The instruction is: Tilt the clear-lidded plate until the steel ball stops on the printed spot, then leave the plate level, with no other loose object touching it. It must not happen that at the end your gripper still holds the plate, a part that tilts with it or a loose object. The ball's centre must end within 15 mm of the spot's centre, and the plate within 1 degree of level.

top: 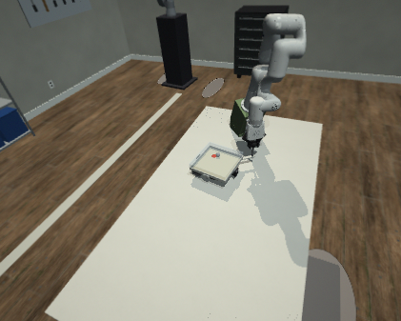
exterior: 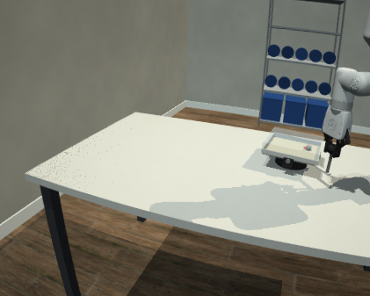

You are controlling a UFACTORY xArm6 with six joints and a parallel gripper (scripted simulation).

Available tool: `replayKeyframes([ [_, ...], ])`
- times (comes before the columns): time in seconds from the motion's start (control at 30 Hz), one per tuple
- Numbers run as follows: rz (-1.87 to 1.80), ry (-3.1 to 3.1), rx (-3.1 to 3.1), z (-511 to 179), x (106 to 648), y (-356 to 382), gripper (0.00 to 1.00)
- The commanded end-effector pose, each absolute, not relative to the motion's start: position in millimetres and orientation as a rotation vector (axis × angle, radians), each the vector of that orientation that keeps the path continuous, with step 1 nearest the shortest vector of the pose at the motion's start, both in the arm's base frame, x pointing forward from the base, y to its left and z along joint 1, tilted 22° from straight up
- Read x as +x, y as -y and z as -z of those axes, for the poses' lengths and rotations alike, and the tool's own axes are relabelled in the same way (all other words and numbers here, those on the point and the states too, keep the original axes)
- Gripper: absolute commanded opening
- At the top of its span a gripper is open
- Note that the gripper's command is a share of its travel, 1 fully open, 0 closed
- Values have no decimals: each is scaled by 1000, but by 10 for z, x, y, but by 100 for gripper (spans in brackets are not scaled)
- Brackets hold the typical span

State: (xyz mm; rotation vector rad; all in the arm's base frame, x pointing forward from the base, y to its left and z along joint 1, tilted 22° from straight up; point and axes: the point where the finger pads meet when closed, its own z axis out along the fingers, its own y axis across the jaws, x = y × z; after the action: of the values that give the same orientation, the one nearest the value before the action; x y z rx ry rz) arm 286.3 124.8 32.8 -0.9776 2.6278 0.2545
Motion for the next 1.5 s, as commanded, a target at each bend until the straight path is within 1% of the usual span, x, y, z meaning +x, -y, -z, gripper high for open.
replayKeyframes([
  [0.0, -253, -2625, -976, -344, 2875, -1245, 0],
  [1.47, -253, -2625, -976, -324, 2890, -1277, 0],
])
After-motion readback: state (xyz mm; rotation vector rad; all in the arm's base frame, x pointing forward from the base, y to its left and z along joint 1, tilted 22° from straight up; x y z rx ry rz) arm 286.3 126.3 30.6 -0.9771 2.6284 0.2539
